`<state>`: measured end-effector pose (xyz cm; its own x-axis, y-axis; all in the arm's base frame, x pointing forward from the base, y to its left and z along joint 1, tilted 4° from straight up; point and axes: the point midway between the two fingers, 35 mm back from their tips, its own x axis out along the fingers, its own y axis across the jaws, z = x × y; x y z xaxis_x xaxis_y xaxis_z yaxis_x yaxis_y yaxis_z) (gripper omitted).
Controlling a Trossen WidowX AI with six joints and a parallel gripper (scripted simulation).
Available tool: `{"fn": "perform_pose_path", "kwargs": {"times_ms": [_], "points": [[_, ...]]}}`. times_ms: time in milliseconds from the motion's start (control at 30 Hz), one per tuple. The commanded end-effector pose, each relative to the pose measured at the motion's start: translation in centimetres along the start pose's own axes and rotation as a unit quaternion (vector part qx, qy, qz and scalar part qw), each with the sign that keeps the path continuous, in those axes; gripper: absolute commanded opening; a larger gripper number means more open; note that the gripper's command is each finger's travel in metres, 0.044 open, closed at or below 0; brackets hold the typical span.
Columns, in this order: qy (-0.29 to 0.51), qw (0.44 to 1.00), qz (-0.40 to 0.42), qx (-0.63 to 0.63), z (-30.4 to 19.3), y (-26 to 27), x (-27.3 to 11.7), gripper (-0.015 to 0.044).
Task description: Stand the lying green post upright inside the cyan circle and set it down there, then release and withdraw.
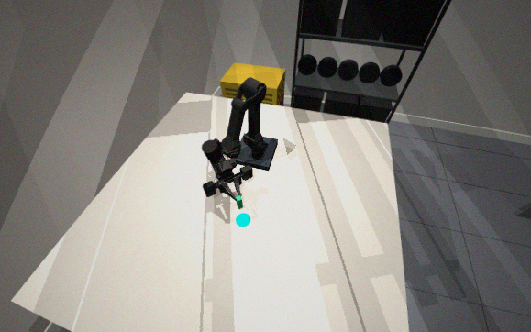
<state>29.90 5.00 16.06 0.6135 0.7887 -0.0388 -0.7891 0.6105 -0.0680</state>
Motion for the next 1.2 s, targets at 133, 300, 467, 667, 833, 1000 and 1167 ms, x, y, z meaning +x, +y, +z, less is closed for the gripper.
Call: {"fn": "perform_pose_path", "kwargs": {"times_ms": [133, 300, 467, 667, 833, 1000, 1167], "points": [[0.0, 1.0, 0.003, 0.005, -1.0, -0.1, 0.2, 0.0023], [0.001, 1.0, 0.003, 0.009, -2.1, -0.3, 0.3, 0.0023], [0.002, 1.0, 0.003, 0.013, -3.3, -0.4, 0.5, 0.0023], [0.003, 1.0, 0.003, 0.017, -4.6, -0.4, 0.6, 0.0023], [0.004, 1.0, 0.003, 0.021, -5.8, -0.4, 0.7, 0.0023], [0.005, 1.0, 0.004, 0.025, -6.9, -0.2, 0.7, 0.0023], [0.006, 1.0, 0.004, 0.029, -8.0, 0.0, 0.7, 0.0023]]}}
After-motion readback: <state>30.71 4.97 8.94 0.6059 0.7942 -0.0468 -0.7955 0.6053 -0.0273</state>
